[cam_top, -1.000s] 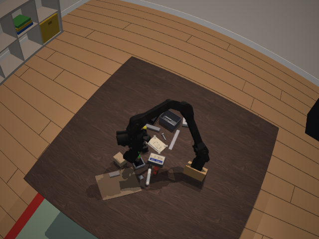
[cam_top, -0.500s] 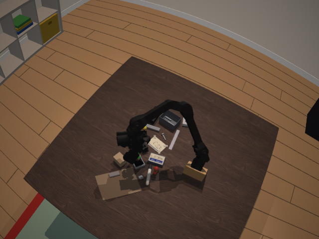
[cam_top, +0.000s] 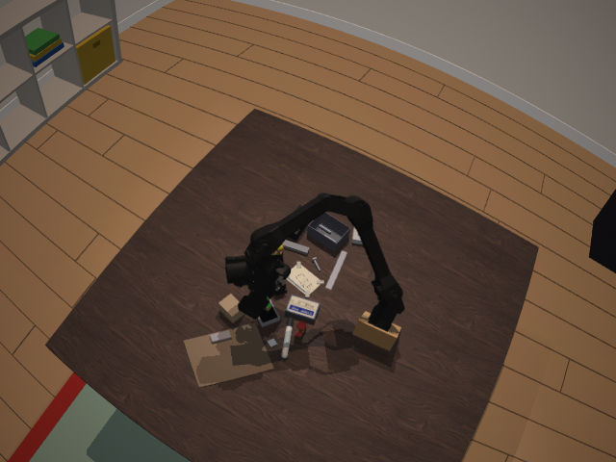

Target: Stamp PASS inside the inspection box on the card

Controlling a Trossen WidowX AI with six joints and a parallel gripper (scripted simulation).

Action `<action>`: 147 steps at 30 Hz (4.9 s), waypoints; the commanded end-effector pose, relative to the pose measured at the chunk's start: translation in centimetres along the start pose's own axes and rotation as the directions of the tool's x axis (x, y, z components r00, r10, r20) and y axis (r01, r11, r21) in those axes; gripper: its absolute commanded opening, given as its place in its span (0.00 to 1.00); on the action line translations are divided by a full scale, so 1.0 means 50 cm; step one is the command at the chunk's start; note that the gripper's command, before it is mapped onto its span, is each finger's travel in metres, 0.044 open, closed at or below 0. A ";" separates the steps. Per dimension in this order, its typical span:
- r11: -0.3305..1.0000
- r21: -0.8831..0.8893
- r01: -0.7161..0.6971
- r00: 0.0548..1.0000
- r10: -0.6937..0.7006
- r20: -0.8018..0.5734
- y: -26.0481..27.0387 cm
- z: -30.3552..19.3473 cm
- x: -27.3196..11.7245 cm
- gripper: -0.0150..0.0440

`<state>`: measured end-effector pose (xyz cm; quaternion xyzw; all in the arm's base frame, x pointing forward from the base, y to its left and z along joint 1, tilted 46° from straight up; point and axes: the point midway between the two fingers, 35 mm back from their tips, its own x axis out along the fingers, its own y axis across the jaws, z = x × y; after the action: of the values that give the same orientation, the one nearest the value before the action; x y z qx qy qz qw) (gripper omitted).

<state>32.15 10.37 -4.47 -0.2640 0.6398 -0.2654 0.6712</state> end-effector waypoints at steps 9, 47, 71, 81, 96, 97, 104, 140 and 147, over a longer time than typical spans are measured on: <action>1.000 -0.007 0.003 1.000 -0.003 0.003 -0.001 -0.001 0.017 0.25; 1.000 0.000 0.003 1.000 -0.003 0.003 -0.002 -0.001 0.038 0.25; 1.000 0.000 0.003 1.000 -0.003 0.003 -0.002 -0.001 0.041 0.25; 1.000 0.000 0.003 1.000 -0.003 0.003 -0.002 -0.001 0.042 0.25; 1.000 0.000 0.003 1.000 -0.003 0.003 -0.002 -0.001 0.042 0.25; 1.000 0.000 0.003 1.000 -0.003 0.003 -0.002 -0.001 0.042 0.25; 1.000 0.000 0.003 1.000 -0.003 0.003 -0.002 -0.001 0.042 0.25; 1.000 0.000 0.003 1.000 -0.003 0.003 -0.002 -0.001 0.022 0.25; 1.000 0.000 0.002 1.000 -0.002 0.003 -0.001 -0.001 0.013 0.25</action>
<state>32.07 9.52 -5.15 -0.2687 0.6393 -0.2651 0.6699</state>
